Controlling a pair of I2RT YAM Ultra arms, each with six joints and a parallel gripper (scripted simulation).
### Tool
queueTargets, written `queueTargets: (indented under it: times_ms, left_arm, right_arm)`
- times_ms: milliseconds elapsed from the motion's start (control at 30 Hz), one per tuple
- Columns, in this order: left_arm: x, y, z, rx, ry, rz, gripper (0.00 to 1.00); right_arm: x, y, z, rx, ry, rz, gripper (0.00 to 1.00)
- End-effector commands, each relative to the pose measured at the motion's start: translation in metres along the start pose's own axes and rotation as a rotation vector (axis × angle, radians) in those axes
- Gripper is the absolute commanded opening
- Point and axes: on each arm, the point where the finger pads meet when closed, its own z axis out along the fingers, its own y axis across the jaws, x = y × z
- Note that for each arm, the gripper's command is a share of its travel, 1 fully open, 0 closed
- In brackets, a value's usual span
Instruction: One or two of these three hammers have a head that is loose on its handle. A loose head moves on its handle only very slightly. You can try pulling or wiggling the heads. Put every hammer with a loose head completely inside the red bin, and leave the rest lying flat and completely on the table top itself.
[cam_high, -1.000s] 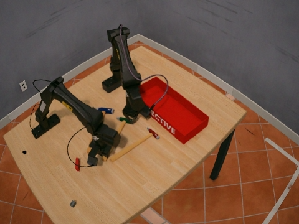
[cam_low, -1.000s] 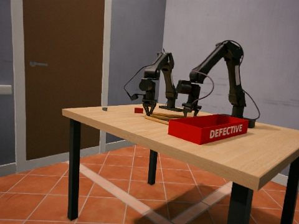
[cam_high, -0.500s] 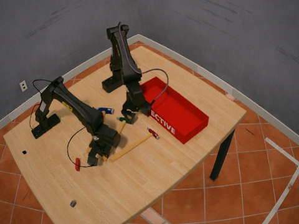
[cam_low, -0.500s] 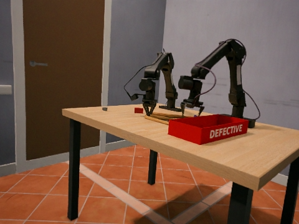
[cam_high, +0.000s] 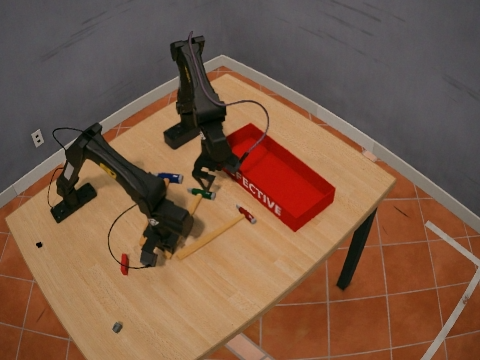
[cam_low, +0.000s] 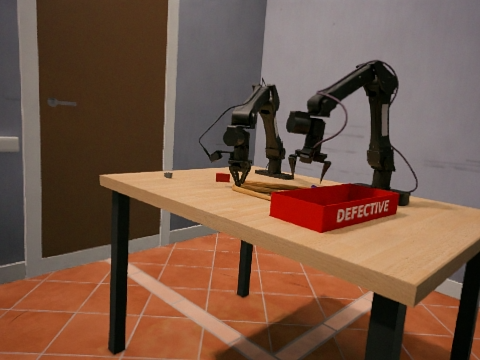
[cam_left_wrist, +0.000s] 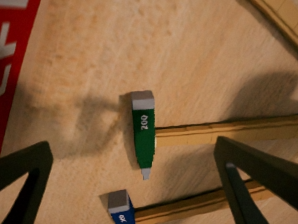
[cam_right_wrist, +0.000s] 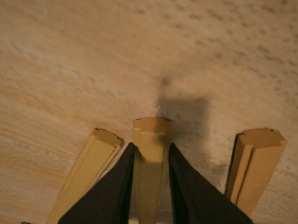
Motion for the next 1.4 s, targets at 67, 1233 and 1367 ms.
queueTargets:
  times_ms: [67, 1233, 1367]
  left_arm:
    - [-0.005, -0.015, -0.008, 0.064, -0.031, 0.104, 1.00]
    - [0.019, -0.010, 0.014, 0.294, -0.350, 1.416, 1.00]
    - [0.024, -0.005, 0.016, 0.299, -0.395, 1.533, 1.00]
  right_arm:
    - [-0.007, -0.002, -0.001, 0.007, -0.028, 0.003, 0.21]
    - [-0.007, -0.002, -0.001, 0.007, -0.028, 0.003, 0.21]
    - [-0.007, -0.002, -0.001, 0.007, -0.028, 0.003, 0.21]
